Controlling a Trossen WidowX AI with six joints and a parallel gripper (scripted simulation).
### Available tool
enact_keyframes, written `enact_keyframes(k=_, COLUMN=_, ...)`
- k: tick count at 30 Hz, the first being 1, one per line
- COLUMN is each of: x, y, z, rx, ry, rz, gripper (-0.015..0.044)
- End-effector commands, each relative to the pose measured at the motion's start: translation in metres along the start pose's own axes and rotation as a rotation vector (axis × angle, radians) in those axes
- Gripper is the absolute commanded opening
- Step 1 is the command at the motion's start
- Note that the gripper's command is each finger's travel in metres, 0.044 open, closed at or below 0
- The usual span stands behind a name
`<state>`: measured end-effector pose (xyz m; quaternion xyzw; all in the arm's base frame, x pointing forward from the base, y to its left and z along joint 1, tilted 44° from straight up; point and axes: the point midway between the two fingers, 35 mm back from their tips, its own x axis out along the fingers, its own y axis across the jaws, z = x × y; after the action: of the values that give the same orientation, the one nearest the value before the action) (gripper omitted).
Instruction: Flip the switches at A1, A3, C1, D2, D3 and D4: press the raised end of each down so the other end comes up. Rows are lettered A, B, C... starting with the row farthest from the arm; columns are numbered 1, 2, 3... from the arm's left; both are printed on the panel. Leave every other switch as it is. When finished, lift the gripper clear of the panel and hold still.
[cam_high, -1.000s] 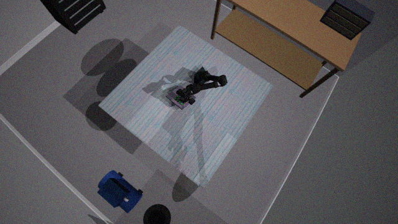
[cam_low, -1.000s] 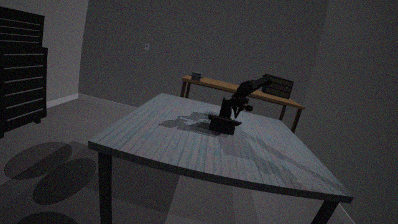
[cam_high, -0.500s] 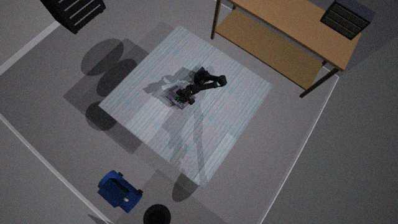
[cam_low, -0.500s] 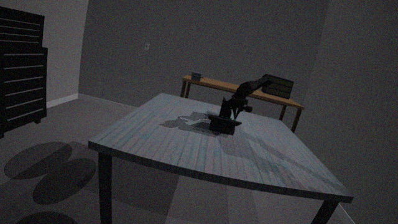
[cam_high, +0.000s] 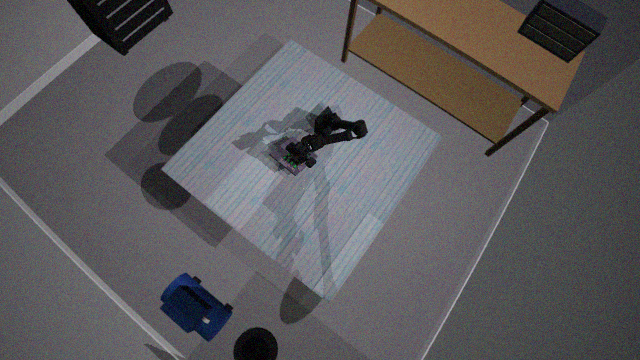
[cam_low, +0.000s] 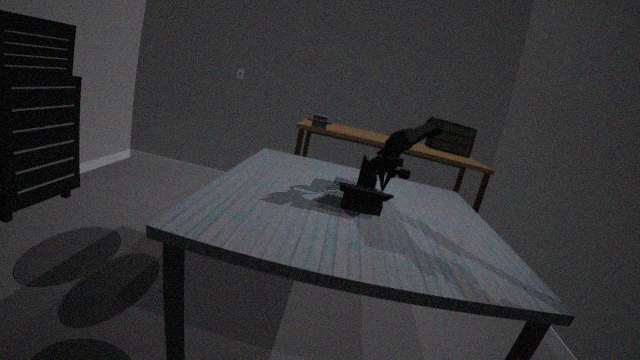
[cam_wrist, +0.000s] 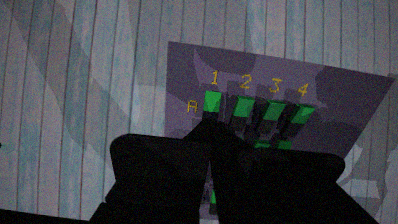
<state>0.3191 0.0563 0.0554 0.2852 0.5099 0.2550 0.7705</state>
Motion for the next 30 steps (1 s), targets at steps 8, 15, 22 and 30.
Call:
enact_keyframes(k=8, x=0.0015, y=-0.0013, z=-0.0004, rx=0.004, ry=0.001, rz=-0.006, gripper=0.0)
enact_keyframes(k=15, x=0.0024, y=-0.0013, z=-0.0004, rx=0.004, ry=0.001, rz=-0.006, gripper=0.0)
enact_keyframes(k=22, x=0.0034, y=-0.0013, z=-0.0005, rx=0.004, ry=0.0, rz=-0.006, gripper=0.0)
enact_keyframes(k=30, x=0.0044, y=-0.0013, z=-0.0005, rx=0.004, ry=0.0, rz=-0.006, gripper=0.0)
